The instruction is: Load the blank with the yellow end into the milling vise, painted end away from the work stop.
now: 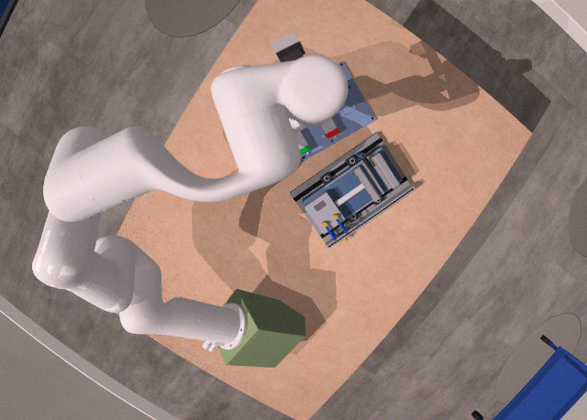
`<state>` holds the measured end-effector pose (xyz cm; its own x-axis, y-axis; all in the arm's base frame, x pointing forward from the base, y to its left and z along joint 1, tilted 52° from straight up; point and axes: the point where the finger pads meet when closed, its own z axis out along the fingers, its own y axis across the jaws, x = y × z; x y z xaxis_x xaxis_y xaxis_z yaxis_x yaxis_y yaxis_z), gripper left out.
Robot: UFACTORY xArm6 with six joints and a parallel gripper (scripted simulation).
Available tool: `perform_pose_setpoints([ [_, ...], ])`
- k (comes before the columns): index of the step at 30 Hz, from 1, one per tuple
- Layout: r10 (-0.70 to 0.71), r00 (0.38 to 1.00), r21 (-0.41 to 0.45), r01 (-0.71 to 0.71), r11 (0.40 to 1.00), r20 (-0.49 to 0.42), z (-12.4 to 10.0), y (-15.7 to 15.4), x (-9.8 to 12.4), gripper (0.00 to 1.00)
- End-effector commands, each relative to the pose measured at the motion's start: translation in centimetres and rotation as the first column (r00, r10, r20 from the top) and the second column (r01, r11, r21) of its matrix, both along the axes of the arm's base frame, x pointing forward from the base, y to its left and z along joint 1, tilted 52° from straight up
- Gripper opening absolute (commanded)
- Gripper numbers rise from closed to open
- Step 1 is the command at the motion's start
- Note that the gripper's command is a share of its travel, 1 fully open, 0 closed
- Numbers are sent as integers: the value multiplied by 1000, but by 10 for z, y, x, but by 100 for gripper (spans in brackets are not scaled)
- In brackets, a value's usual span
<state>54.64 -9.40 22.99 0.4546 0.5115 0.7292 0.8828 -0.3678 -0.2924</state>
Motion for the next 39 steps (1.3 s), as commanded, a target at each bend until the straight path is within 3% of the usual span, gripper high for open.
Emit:
perform_pose_setpoints([
  [1,-2,1000,-2,2,1000,3,-1,3,2,67],
  [10,-2,1000,-2,2,1000,2,-23,38,20,67],
  [17,-2,1000,-2,2,1000,2,-23,38,20,67],
  [27,-2,1000,-1,2,1000,2,-47,77,40,67],
  [34,-2,1000,-1,2,1000,2,-47,77,40,67],
  [39,-3,1000,-1,3,1000,2,-61,100,52,67],
])
